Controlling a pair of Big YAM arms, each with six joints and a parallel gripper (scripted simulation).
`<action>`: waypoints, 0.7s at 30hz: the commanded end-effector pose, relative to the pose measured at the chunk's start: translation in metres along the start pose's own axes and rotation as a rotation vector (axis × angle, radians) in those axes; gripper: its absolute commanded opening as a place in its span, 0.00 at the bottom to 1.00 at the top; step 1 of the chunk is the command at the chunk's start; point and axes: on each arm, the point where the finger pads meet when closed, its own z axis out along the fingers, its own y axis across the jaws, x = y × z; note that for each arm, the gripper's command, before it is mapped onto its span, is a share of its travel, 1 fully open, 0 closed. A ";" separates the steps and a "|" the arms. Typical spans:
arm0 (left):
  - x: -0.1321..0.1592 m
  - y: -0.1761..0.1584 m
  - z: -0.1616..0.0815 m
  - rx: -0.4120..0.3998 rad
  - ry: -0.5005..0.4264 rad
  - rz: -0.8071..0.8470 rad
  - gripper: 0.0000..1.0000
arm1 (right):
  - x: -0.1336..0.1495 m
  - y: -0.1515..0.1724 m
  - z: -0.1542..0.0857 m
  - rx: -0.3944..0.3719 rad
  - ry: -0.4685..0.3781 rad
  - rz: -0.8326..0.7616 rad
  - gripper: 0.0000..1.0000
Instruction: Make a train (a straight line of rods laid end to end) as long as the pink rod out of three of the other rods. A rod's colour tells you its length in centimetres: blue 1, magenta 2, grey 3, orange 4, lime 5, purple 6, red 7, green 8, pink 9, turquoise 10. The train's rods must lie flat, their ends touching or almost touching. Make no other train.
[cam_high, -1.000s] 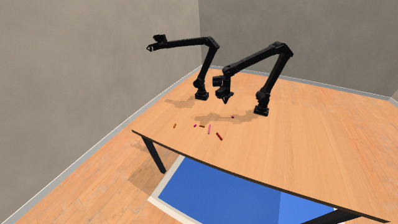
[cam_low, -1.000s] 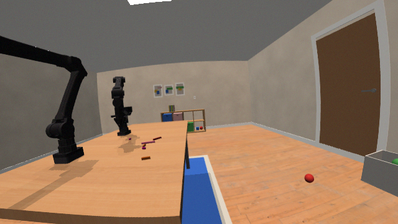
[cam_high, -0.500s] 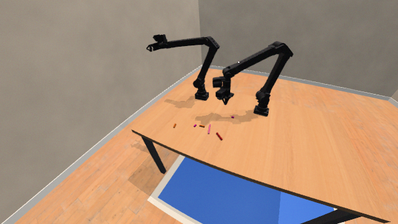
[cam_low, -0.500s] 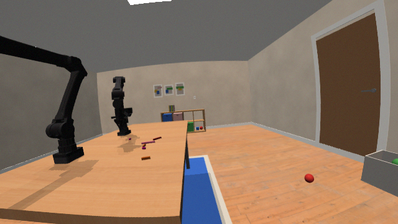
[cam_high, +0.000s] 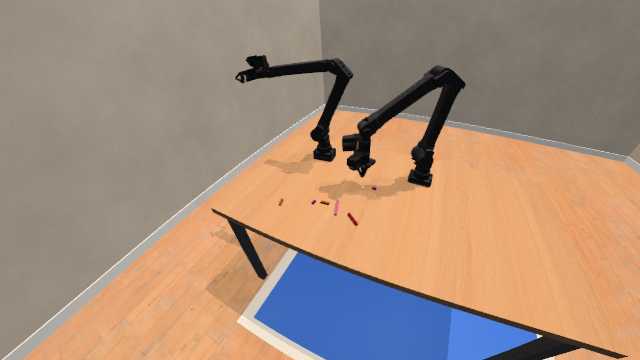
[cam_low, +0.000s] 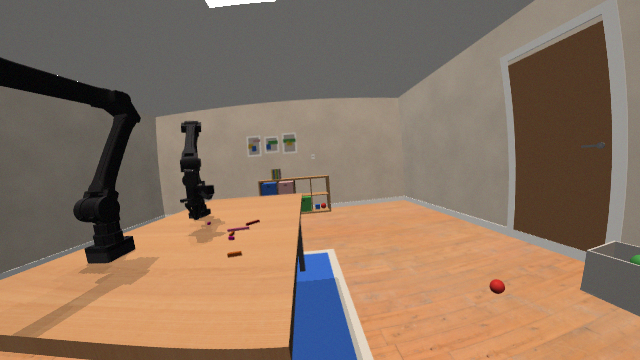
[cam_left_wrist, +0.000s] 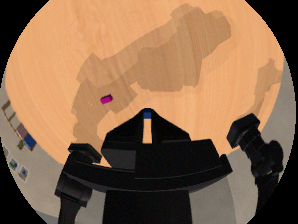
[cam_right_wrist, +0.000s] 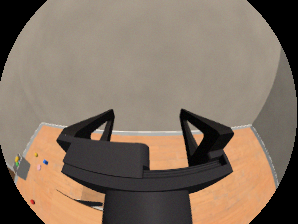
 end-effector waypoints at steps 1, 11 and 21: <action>-0.002 -0.006 0.014 0.003 -0.007 -0.003 0.04 | -0.045 -0.004 -0.007 0.009 -0.071 0.008 1.00; -0.005 -0.009 0.026 0.017 -0.019 -0.003 0.04 | -0.045 -0.004 -0.007 0.009 -0.071 0.008 1.00; -0.005 -0.008 0.027 0.009 -0.012 -0.003 0.04 | -0.045 -0.004 -0.007 0.009 -0.071 0.008 1.00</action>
